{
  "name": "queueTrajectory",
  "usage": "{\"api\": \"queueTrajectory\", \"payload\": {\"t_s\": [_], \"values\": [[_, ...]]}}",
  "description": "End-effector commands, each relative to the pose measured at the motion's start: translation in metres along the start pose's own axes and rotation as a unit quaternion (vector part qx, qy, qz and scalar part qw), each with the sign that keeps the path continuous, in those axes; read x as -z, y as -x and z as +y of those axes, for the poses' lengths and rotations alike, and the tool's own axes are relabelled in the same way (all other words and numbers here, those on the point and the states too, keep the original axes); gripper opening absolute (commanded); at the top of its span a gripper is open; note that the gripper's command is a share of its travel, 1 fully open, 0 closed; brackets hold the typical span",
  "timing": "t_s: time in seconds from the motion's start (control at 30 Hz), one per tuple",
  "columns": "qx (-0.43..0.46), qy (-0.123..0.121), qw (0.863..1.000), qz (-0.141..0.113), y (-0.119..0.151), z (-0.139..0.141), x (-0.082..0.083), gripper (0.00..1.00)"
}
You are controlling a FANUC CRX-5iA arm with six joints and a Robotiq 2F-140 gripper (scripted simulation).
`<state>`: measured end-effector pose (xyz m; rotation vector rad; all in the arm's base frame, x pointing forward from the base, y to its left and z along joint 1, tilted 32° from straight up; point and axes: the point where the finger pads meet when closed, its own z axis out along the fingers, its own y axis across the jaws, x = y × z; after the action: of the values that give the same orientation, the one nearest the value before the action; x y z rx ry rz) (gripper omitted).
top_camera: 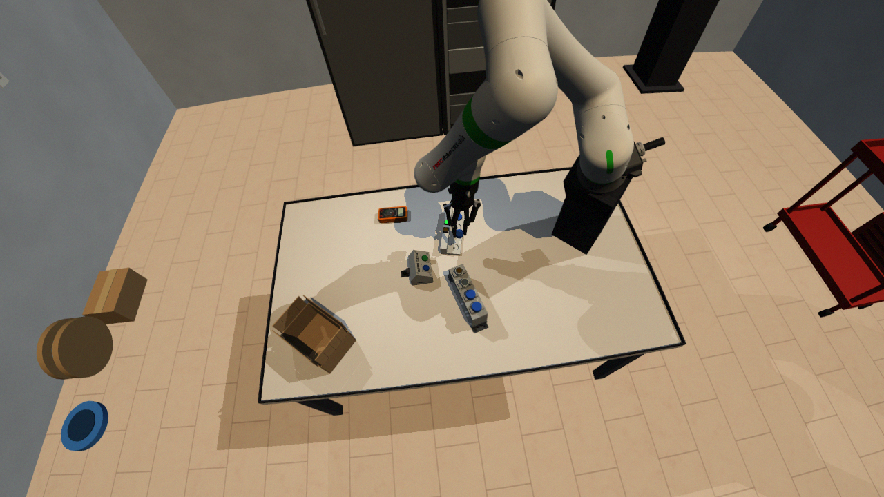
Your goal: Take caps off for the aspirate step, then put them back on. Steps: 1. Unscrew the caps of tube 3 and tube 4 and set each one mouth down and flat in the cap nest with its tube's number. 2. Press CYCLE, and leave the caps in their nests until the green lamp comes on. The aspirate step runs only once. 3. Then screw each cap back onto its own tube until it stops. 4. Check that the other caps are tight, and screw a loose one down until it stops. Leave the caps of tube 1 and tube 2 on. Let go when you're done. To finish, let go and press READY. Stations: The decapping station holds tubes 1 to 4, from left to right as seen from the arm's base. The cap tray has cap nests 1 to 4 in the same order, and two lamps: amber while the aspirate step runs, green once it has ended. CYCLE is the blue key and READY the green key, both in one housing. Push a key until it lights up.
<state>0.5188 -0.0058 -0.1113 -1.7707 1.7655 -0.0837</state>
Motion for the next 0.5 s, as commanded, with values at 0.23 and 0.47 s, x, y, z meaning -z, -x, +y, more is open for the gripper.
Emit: {"api": "queueTrajectory", "payload": {"t_s": [0.23,0.47], "values": [[-0.165,0.034,0.985,0.03,0.063,-0.009,-0.003,0.3],[-0.165,0.034,0.985,0.029,0.105,-0.014,-0.005,0.3]]}}
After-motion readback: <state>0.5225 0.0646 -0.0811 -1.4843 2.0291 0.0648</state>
